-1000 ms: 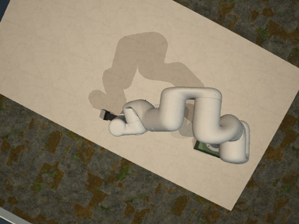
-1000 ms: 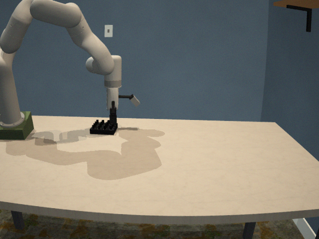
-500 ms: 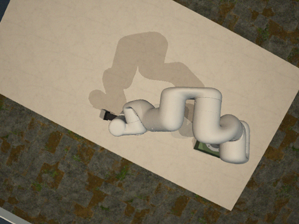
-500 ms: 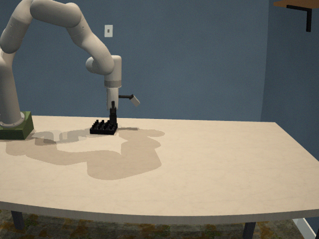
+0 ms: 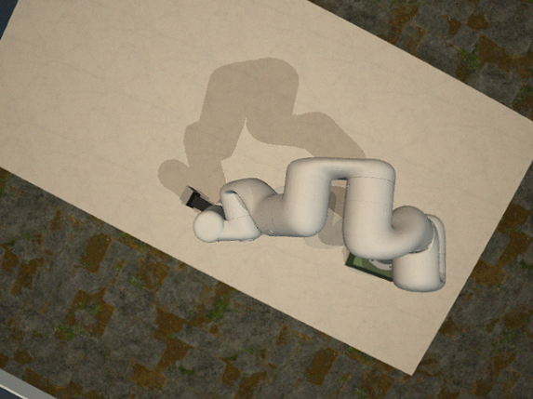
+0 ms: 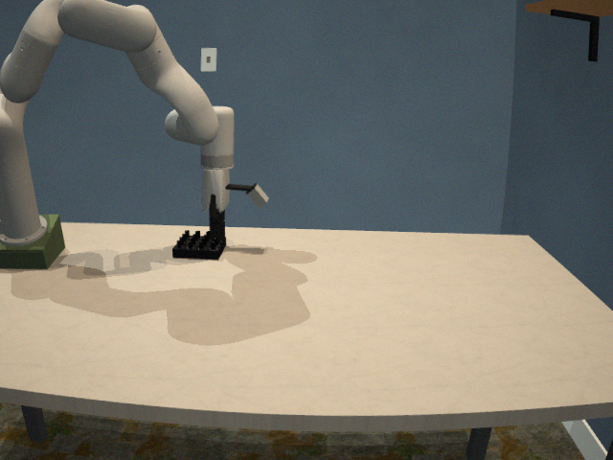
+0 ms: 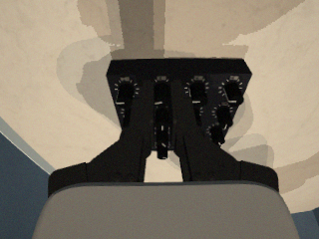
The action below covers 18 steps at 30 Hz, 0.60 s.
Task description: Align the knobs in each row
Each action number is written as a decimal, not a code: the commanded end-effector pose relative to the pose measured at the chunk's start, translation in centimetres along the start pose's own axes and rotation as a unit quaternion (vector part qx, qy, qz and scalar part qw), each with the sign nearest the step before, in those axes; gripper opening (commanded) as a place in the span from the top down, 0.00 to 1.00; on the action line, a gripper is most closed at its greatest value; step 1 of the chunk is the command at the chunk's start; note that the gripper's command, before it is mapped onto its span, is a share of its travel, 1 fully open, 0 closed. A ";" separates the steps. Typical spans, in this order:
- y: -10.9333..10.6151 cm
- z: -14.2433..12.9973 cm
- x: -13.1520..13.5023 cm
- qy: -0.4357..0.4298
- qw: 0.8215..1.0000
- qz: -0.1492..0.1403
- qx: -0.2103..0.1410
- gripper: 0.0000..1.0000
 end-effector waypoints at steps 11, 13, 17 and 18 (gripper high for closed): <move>-0.2 0.1 -0.1 0.106 0.994 -0.001 0.004 0.92; -0.2 0.1 -0.1 0.106 0.994 -0.001 0.004 0.92; -0.2 0.1 -0.1 0.106 0.994 -0.001 0.004 0.92; -0.2 0.1 -0.1 0.106 0.994 -0.001 0.004 0.92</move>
Point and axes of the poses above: the point where the finger pads meet when closed, its own y axis out along the fingers, its own x axis across the jaws, z = x × y, the point moved 4 cm from there along -y, back along the fingers, and after that the axes turned 7 degrees about -y, right-handed, at the moved point
